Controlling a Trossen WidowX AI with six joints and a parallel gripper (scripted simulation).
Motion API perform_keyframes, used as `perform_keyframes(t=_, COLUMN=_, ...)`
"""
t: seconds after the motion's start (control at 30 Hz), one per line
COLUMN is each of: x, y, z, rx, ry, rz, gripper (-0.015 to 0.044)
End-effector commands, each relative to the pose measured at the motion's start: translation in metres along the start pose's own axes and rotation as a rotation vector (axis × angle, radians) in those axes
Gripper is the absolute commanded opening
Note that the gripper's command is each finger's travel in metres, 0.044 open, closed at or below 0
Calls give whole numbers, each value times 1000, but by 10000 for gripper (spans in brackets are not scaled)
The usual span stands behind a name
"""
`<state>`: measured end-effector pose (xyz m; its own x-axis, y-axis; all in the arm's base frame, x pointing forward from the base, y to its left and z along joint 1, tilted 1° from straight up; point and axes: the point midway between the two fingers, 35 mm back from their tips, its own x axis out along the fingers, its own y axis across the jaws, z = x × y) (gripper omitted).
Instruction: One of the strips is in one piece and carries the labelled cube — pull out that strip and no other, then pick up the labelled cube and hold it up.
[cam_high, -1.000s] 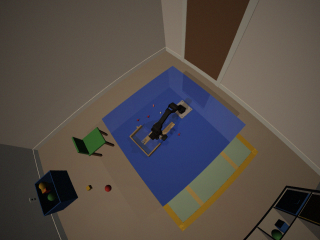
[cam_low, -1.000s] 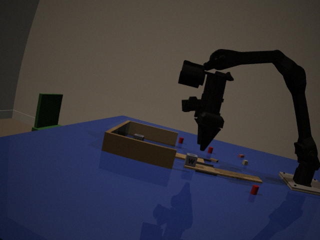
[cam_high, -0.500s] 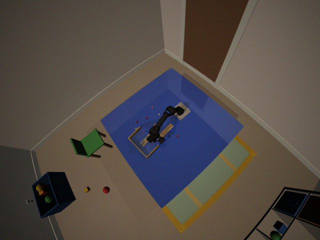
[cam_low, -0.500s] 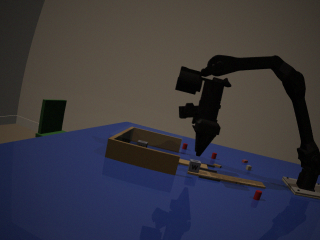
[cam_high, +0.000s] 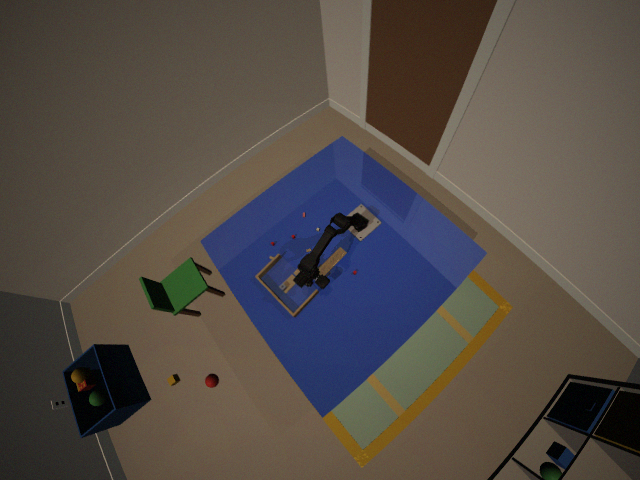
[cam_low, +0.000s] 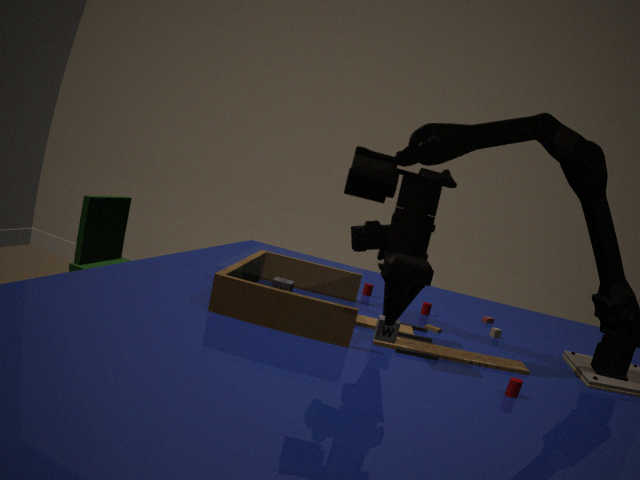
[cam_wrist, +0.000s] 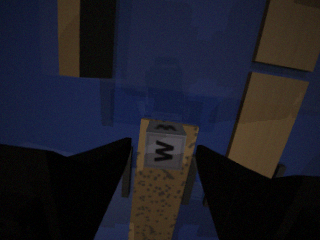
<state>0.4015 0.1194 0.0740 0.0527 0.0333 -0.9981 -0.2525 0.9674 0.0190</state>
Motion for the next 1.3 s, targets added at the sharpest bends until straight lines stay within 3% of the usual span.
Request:
perform_keyframes(t=0.0, x=10, y=0, z=-2, rx=-5, ry=7, rz=-1, gripper=250)
perform_keyframes(t=0.5, x=22, y=0, z=-3, rx=-5, ry=8, rz=-1, gripper=250)
perform_keyframes(t=0.67, x=20, y=0, z=-2, rx=0, ry=3, rz=0, gripper=119)
perform_keyframes(t=0.83, x=20, y=0, z=-2, rx=0, ry=3, rz=0, gripper=86)
perform_keyframes(t=0.93, x=19, y=0, z=-2, rx=0, ry=3, rz=0, gripper=7)
perform_keyframes(t=1.27, x=-7, y=-1, z=-36, rx=-3, ry=9, rz=-1, gripper=0)
